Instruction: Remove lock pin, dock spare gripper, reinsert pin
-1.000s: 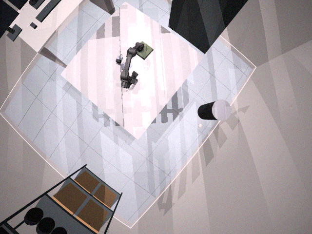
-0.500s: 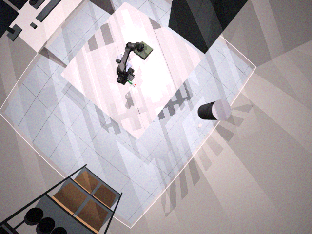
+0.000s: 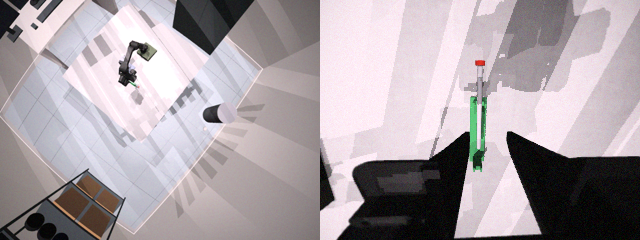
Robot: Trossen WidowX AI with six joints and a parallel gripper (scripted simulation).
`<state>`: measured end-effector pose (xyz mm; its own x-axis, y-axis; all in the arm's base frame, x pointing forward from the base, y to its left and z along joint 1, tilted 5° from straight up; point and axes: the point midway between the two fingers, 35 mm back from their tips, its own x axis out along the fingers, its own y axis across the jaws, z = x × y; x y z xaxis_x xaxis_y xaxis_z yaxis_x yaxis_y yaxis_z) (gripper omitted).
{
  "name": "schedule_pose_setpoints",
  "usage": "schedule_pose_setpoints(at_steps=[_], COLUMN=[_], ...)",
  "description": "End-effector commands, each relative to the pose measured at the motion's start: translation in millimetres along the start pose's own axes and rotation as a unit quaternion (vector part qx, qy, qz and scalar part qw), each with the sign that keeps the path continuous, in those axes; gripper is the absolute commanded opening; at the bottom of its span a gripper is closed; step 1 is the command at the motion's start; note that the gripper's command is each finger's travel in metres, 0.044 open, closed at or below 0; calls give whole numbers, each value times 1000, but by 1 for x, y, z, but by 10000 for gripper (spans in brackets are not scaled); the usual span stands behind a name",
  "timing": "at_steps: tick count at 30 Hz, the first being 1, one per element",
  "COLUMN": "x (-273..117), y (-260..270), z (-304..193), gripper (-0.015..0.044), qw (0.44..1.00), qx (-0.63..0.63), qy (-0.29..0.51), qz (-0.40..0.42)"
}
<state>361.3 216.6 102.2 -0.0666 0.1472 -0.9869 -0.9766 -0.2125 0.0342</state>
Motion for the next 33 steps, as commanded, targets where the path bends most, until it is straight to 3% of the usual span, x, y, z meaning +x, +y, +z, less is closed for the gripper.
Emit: schedule_pose_setpoints(at_steps=[1,33], x=[30,90], y=[4,4], z=[-4,-14], gripper=[180,180], qw=[1000,1000], qx=[1,1], qy=[3,3], qz=[6,6])
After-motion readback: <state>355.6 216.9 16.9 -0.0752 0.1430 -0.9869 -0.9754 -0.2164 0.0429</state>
